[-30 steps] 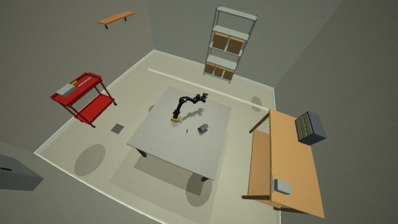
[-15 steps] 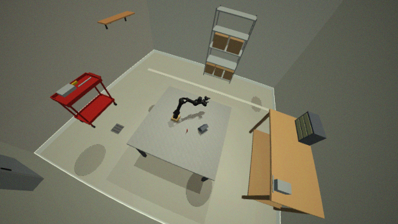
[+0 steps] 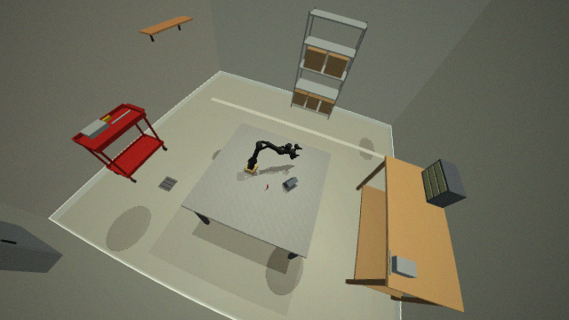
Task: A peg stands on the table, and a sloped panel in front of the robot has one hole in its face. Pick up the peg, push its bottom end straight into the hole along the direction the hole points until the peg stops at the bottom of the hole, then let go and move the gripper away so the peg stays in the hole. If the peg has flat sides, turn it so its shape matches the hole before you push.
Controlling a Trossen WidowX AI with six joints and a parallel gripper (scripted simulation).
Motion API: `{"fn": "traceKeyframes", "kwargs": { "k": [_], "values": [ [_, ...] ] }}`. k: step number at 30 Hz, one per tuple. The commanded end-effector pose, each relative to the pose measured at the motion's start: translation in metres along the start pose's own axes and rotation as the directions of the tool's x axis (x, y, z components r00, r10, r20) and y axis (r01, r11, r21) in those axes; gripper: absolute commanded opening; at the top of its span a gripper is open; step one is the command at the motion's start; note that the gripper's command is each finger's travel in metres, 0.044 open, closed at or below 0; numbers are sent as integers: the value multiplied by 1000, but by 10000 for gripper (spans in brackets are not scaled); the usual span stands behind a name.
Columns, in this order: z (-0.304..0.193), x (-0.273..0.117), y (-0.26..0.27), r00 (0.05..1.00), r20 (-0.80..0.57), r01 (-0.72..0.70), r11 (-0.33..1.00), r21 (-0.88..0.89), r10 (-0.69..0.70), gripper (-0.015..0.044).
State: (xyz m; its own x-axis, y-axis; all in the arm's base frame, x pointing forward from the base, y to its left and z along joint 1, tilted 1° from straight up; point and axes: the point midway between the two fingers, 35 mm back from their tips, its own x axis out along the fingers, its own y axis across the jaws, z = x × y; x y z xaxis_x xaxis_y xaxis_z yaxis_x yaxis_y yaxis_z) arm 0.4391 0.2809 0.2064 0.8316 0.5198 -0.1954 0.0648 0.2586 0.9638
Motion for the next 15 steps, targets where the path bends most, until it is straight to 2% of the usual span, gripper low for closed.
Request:
{"fn": "traceKeyframes", "kwargs": {
  "k": [1, 15],
  "values": [
    [24, -3, -13, 997, 32, 67, 995, -75, -65, 440],
    [100, -25, -67, 945, 137, 324, 906, -273, -297, 440]
  ]
}}
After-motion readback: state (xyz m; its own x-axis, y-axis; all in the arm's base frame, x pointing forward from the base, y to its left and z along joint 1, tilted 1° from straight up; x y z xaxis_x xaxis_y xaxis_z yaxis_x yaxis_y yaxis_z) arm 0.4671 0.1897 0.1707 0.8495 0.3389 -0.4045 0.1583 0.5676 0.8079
